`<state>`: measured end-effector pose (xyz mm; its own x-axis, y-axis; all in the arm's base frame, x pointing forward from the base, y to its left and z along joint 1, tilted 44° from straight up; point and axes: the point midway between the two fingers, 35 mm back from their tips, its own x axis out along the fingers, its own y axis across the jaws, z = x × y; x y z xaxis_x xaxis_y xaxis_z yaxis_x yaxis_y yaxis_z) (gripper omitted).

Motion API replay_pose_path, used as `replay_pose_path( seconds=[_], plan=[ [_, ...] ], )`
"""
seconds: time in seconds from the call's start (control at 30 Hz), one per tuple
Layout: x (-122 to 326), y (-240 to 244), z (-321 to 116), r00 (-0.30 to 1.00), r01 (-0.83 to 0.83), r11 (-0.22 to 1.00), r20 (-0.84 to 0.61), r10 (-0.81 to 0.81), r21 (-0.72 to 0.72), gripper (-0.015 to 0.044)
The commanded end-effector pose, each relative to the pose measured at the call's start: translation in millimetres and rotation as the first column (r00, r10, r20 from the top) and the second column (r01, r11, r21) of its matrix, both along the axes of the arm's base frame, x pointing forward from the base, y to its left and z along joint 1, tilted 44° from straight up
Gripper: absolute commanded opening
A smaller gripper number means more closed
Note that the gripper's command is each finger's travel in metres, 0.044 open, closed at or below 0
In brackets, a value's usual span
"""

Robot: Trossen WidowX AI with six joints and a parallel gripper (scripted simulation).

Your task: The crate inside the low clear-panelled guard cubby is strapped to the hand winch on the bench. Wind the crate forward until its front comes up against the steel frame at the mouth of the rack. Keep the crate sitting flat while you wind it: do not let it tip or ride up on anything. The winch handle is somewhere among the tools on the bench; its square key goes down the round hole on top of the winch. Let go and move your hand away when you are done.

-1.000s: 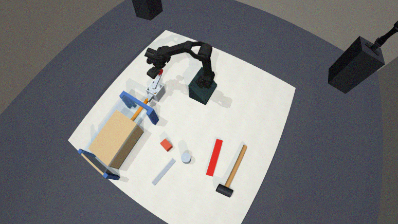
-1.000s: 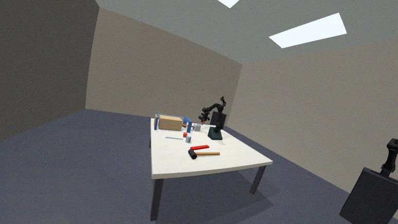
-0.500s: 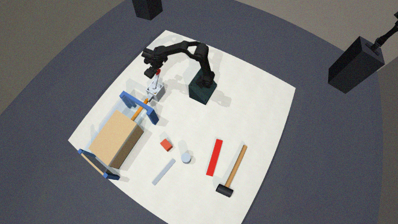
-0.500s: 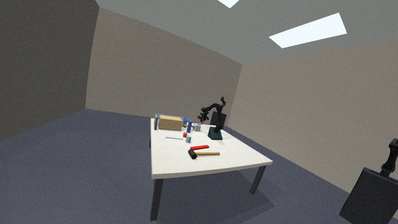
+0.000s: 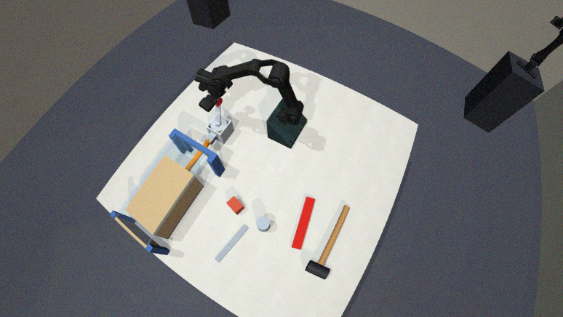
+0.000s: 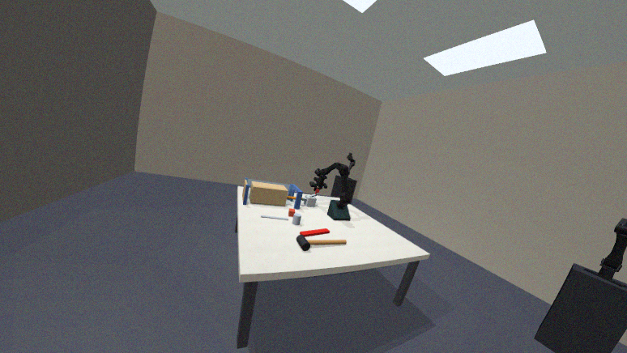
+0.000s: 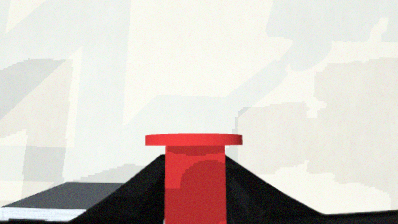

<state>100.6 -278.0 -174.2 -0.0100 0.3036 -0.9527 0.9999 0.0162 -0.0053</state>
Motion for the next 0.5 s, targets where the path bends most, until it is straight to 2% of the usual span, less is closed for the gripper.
replay_pose_path(
  seconds=[0.0,0.47],
  plan=[
    [11,-6,-6,1.0,0.001,1.0,0.018,0.0,-0.009,0.0],
    [26,-14,-14,1.0,0.001,1.0,0.019,0.0,-0.01,0.0]
  ],
)
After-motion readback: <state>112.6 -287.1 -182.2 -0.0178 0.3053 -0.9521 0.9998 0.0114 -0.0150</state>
